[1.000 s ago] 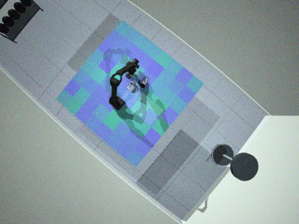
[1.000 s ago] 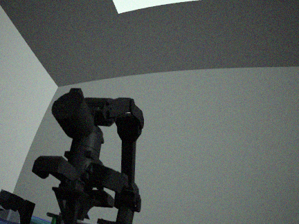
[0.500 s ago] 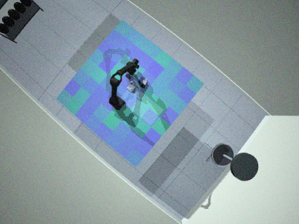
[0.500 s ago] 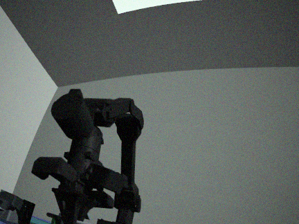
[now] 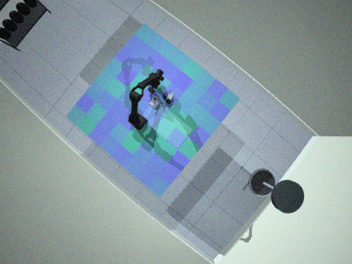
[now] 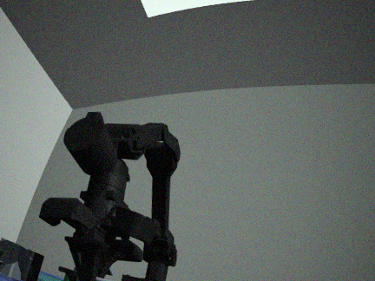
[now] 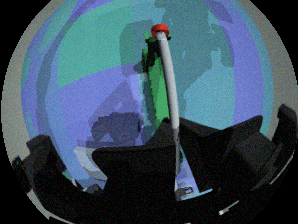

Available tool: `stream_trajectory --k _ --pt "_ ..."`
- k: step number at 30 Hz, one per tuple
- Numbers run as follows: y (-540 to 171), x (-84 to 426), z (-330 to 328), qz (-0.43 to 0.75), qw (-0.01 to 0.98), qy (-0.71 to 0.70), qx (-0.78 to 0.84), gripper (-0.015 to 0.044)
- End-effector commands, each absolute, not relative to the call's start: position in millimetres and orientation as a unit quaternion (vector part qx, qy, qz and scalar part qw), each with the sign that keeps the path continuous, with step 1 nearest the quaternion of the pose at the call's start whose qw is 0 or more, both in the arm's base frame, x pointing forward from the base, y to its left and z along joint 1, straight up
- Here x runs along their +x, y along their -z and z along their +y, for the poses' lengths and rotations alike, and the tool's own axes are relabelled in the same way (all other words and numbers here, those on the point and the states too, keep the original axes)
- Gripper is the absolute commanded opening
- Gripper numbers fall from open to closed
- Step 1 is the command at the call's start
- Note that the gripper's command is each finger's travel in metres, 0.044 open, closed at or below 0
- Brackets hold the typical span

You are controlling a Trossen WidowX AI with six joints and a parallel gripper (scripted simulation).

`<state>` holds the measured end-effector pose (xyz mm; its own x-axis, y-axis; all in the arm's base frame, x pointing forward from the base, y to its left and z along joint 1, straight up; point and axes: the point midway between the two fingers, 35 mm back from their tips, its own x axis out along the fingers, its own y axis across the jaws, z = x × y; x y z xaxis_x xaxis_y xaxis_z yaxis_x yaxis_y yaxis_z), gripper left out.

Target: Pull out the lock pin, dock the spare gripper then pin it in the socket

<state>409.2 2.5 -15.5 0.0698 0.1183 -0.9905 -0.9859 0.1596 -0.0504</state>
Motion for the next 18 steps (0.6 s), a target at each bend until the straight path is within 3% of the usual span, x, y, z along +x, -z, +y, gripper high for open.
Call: stream_trajectory --k 1,9,18 --pt "19.6 408.2 2.6 0.492 0.580 -0.476 -0.441 0.0000" --pt "15.6 409.2 2.5 0.490 0.582 -0.474 -0.442 0.0000" --pt "15.6 409.2 2.5 0.490 0.582 -0.474 -0.442 0.0236"
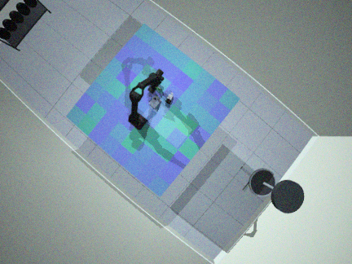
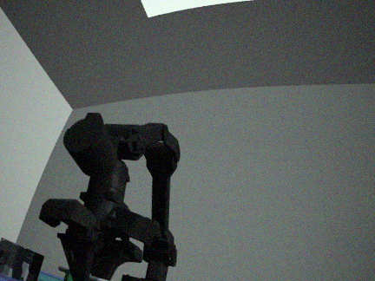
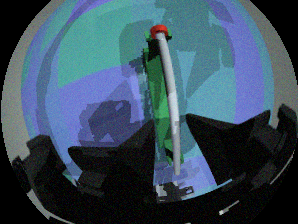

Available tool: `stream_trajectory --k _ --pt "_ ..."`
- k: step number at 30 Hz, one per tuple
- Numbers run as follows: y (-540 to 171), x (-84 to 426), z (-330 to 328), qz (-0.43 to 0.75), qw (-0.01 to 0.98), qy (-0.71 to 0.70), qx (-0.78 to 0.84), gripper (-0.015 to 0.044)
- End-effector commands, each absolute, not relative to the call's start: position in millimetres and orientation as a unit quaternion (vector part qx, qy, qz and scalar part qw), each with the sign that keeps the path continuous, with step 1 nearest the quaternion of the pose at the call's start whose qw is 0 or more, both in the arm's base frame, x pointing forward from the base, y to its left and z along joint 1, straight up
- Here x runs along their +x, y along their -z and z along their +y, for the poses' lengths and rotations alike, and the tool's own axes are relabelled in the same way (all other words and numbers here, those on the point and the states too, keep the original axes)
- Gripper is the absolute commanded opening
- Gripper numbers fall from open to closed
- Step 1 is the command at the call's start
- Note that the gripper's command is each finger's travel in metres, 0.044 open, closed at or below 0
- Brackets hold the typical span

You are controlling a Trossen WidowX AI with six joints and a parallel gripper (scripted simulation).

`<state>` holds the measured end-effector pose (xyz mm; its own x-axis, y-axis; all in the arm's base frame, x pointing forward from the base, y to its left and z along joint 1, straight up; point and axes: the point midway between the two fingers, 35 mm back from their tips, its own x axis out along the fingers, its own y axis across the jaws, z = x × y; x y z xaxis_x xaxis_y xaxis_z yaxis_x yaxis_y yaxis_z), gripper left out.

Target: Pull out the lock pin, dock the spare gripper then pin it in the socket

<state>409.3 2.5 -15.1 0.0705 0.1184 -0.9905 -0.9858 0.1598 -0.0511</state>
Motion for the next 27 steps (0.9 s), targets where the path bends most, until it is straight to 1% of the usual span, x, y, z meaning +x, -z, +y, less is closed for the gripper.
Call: stream_trajectory --k 1,8,27 --pt "16 409 3 0.490 0.582 -0.474 -0.442 0.0263" --pt "0 407 3 0.492 0.581 -0.475 -0.441 0.0440" --pt "-63 407 3 0.489 0.583 -0.473 -0.443 0.0440"
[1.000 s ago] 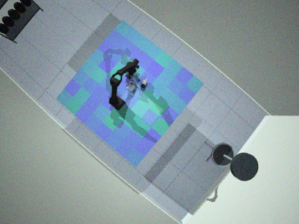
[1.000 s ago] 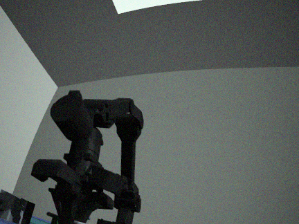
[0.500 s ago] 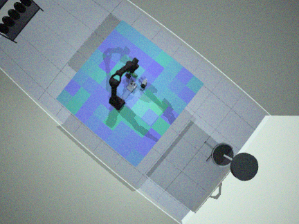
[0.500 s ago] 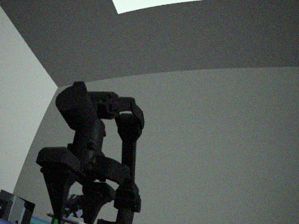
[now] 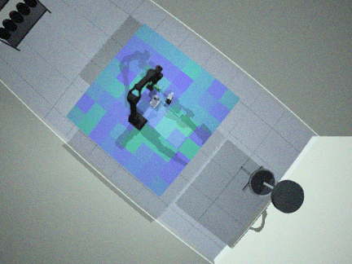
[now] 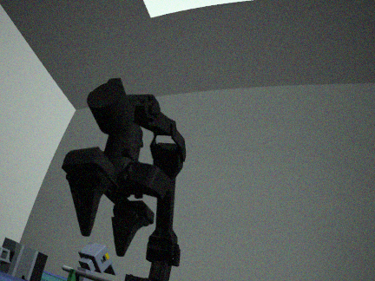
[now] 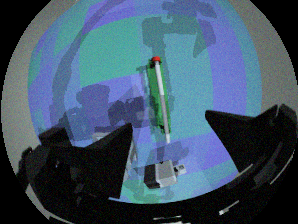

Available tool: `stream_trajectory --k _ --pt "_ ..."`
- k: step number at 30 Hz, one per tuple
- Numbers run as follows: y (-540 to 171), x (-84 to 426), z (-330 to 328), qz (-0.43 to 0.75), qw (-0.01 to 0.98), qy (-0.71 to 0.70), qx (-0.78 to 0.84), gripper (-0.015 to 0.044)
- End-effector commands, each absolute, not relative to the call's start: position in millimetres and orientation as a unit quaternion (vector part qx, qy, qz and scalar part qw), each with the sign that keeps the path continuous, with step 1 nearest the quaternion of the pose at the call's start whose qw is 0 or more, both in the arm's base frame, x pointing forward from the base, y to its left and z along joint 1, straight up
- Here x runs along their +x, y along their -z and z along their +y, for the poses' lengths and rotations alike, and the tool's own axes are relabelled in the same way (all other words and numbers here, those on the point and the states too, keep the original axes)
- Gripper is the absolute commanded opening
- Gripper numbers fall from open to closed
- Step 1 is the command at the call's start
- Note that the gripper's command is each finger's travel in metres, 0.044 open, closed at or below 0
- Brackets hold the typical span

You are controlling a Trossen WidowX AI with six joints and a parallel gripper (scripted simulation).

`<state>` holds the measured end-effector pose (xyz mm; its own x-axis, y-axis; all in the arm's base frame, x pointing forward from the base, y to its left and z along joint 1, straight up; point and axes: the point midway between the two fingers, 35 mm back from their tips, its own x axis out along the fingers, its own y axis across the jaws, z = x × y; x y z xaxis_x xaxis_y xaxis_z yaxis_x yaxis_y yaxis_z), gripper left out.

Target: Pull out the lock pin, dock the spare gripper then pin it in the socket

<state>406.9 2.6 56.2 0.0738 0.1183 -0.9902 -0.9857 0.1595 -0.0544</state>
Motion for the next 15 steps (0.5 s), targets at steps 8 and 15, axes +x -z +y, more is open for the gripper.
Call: stream_trajectory --k 8,15 --pt "-76 407 3 0.488 0.584 -0.472 -0.444 0.0440" --pt "-117 407 3 0.488 0.585 -0.472 -0.445 0.0440"
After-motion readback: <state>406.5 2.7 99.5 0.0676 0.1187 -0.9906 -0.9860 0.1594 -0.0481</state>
